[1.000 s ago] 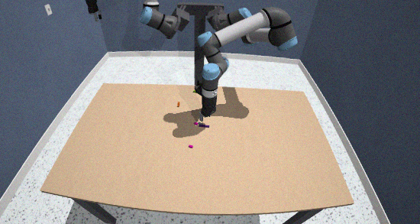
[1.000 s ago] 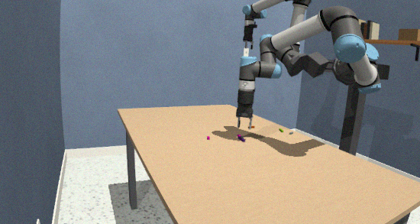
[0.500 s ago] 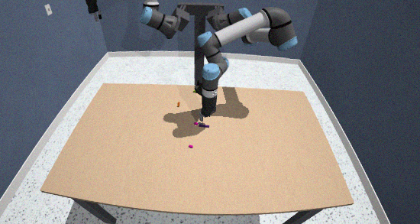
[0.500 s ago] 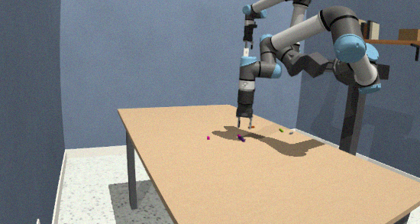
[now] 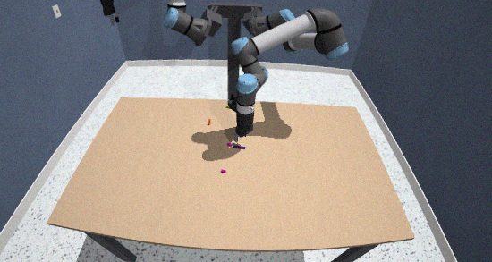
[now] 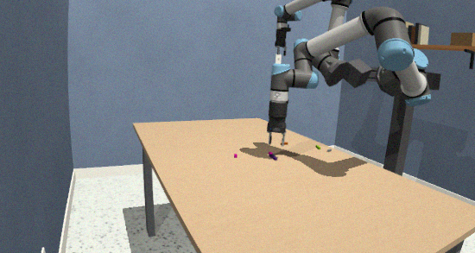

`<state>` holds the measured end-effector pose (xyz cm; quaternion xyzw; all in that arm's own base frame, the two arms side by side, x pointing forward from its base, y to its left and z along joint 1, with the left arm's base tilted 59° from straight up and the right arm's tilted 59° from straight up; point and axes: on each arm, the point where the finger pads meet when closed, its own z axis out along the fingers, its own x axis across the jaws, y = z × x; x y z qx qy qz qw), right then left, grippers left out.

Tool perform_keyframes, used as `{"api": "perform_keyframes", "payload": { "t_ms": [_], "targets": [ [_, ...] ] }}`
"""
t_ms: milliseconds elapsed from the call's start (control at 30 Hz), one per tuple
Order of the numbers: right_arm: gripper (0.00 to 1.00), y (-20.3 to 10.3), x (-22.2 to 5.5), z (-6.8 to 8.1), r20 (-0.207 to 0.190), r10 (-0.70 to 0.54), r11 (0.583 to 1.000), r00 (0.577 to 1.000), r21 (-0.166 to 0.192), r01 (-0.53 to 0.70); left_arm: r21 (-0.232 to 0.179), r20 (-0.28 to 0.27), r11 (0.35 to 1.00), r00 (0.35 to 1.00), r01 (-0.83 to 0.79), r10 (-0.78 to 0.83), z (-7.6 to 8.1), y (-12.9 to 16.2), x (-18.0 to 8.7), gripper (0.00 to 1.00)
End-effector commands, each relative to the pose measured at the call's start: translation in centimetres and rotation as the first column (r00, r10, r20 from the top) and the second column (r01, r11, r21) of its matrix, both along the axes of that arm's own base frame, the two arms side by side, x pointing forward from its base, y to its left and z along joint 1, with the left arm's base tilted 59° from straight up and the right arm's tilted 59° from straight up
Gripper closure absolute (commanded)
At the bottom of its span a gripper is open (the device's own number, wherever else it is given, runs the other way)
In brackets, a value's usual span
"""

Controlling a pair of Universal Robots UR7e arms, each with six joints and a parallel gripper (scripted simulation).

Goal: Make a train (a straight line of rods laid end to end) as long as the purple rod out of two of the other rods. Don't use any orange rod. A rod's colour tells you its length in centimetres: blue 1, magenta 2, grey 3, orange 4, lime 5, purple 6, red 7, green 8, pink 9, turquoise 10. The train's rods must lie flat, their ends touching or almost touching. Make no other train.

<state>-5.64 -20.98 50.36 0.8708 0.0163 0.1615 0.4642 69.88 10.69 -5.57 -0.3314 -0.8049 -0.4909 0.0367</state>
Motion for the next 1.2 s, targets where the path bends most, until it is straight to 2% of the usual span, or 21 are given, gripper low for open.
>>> {"api": "perform_keyframes", "payload": {
  "t_ms": [0,400,633,900,1167],
  "targets": [
    [0.00,0.02,-0.01,0.05,0.000,0.000,1.000,1.000,-0.001,0.000,0.000,0.001,1.000,1.000,0.001,-0.001,0.05,-0.08,0.04,0.00],
    [0.00,0.02,-0.01,0.05,0.000,0.000,1.000,1.000,-0.001,0.000,0.000,-0.001,1.000,1.000,0.003,-0.003,0.04,-0.09,0.04,0.00],
    [0.00,0.02,-0.01,0.05,0.000,0.000,1.000,1.000,-0.001,0.000,0.007,-0.022,1.000,1.000,0.016,-0.016,0.03,-0.09,0.04,0.00],
    [0.00,0.02,-0.01,0.05,0.000,0.000,1.000,1.000,-0.001,0.000,0.020,-0.066,0.999,0.997,0.044,-0.042,0.01,-0.11,0.04,0.00],
    [0.00,0.02,-0.01,0.05,0.000,0.000,1.000,1.000,-0.001,0.000,0.046,-0.171,0.993,0.980,0.113,-0.104,-0.02,-0.14,0.06,0.00]
  ]
}}
